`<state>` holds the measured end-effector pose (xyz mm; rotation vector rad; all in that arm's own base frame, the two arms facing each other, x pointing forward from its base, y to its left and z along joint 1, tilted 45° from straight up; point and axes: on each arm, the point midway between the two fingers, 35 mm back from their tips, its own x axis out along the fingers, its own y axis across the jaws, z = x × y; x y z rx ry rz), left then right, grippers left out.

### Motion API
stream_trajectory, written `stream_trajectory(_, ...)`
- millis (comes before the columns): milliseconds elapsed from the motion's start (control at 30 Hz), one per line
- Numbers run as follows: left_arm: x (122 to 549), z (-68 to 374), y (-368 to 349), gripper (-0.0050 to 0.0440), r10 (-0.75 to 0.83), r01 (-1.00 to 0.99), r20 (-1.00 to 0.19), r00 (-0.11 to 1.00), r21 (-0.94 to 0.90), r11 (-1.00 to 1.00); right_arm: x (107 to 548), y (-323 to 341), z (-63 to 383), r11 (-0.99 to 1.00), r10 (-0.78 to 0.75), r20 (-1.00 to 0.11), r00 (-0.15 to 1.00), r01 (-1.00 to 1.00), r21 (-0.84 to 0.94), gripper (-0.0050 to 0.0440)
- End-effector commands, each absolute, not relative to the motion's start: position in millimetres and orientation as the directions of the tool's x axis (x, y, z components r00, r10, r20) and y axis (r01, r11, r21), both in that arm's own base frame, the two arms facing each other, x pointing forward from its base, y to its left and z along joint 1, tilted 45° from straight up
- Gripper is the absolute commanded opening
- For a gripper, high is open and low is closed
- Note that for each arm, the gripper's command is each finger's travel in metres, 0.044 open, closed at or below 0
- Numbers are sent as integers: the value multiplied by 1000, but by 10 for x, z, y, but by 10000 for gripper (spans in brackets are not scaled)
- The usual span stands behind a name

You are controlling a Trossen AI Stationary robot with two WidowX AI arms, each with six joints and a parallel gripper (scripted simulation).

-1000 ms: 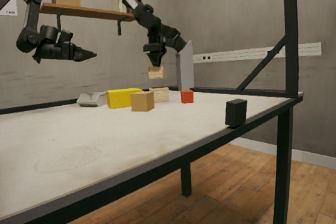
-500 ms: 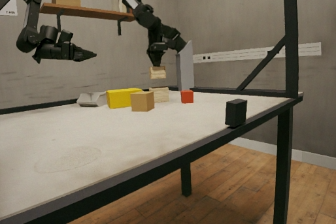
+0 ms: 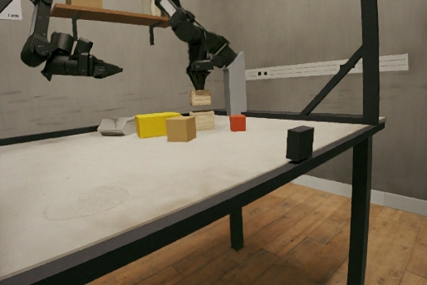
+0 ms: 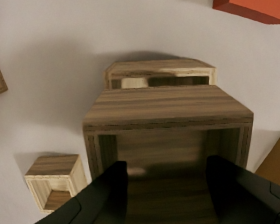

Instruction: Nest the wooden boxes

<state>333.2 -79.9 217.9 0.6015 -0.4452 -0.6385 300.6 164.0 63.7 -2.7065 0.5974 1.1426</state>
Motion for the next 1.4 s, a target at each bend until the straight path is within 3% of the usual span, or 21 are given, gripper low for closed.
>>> stream_trajectory(0,3332,2176,-789,400,-663,416,200,722,640,646,3024,1643,625,-914,-295,-715,634,-406,17,247)
stream_trajectory(1367,3332,2176,-789,400,-663,416,200,722,640,646,3268,1540,345,-914,-295,-714,635,-406,17,247)
